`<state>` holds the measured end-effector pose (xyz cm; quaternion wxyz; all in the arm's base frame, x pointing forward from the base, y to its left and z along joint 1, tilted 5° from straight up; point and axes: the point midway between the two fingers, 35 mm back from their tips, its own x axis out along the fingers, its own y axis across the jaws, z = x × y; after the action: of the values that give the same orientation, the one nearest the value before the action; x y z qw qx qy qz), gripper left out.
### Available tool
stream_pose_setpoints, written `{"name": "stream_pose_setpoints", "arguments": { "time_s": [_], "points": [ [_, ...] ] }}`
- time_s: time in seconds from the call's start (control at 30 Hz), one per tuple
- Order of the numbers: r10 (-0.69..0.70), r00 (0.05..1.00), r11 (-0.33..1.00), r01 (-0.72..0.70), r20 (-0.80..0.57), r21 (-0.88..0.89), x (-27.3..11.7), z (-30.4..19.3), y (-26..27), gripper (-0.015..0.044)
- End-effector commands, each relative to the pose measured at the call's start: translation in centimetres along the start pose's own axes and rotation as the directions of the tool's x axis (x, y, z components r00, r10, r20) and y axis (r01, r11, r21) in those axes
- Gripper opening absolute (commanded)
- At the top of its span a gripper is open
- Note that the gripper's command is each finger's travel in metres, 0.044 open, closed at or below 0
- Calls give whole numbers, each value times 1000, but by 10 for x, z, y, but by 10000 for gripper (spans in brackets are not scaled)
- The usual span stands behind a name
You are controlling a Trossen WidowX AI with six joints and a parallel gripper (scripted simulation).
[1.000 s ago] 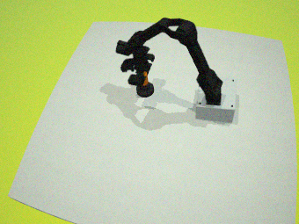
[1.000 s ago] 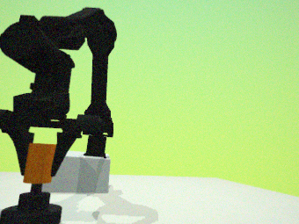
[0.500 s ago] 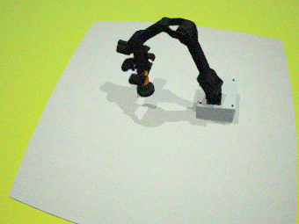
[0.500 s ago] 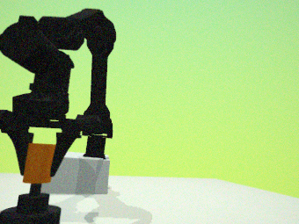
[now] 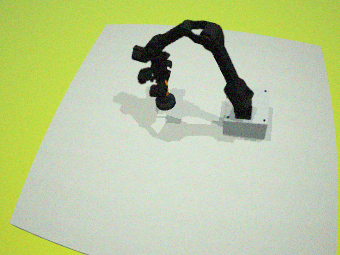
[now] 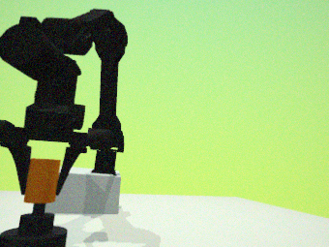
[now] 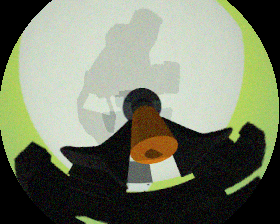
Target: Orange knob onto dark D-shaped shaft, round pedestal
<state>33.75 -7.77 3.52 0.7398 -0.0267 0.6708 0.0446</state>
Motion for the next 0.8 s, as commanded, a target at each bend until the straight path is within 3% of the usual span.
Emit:
{"name": "stream_pose_setpoints", "arguments": {
  "time_s": [0.0, 0.77],
  "points": [
    [1, 1000, 1000, -1, 1, -11, 1, 0, 0, 0],
    [1, 1000, 1000, -1, 1, -11, -3, -1, 1, 0]
  ]
}}
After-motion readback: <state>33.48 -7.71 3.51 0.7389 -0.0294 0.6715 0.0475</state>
